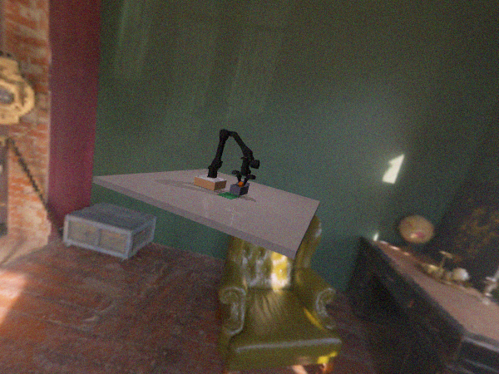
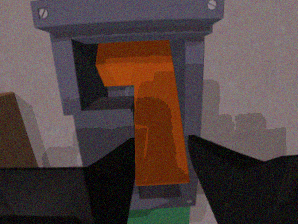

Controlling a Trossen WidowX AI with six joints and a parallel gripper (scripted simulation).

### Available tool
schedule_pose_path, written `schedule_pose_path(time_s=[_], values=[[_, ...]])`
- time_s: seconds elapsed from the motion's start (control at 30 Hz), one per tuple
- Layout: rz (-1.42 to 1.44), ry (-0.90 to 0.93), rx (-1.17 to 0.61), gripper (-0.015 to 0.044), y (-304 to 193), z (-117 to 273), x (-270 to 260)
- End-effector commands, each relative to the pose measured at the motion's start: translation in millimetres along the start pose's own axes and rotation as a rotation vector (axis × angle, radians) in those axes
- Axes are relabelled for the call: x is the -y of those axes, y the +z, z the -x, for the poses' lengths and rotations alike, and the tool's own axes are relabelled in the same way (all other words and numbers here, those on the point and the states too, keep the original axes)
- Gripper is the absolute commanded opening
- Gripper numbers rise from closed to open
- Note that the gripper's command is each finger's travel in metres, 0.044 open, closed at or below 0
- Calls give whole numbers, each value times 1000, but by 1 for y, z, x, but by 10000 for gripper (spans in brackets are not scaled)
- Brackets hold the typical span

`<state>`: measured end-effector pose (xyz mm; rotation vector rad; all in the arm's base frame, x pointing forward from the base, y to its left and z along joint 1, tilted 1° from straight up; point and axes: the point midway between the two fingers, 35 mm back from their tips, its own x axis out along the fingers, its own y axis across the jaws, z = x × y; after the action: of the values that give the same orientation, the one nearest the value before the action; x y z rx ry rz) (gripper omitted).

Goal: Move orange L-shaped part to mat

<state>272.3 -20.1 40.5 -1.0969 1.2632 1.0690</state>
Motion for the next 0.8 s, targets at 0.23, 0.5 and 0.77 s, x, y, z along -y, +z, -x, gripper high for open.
schedule_pose_path(time_s=[0.23,0.5,0.77], values=[[0,-1,0,102,0,0,0],[0,-1,0,0,0,1,0],[2,2,-2,0,0,10,0]])
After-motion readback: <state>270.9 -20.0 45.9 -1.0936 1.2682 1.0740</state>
